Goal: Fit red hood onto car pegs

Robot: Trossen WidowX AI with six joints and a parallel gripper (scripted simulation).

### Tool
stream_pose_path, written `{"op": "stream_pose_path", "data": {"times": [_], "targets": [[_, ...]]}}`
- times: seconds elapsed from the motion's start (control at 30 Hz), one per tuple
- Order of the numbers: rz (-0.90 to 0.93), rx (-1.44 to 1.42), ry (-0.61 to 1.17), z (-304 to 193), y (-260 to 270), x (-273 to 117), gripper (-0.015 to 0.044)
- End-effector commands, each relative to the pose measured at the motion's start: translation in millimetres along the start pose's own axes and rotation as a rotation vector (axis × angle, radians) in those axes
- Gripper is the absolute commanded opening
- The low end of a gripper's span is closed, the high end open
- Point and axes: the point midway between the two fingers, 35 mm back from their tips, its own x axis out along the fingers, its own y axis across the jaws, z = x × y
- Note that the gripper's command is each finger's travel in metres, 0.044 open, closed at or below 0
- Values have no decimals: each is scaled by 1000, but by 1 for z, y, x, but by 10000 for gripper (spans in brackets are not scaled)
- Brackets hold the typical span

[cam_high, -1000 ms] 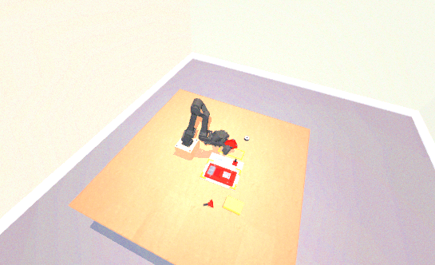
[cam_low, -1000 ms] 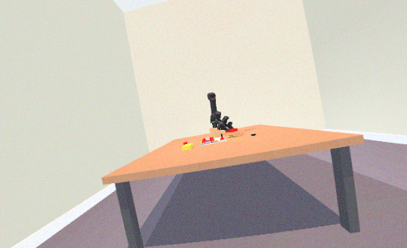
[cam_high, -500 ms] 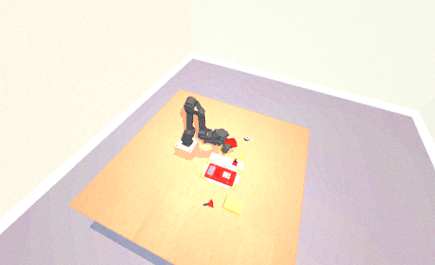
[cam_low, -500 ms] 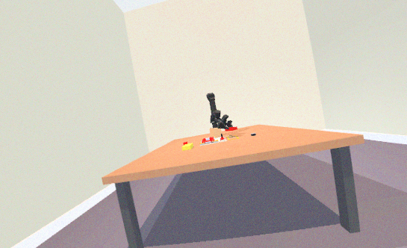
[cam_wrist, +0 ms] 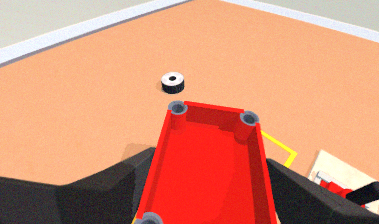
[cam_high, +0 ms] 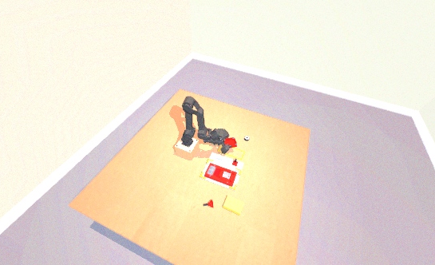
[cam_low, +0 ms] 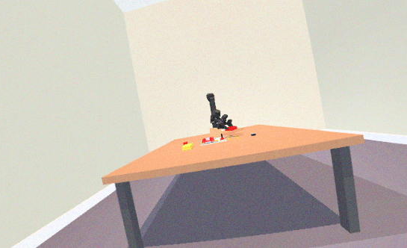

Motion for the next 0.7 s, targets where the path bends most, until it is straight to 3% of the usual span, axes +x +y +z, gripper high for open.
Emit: {"op": "stream_pose_path", "data": {"times": [0.0,0.67], "targets": [[2,80,0,0,0,0,0],[2,473,0,-1,0,1,0]]}}
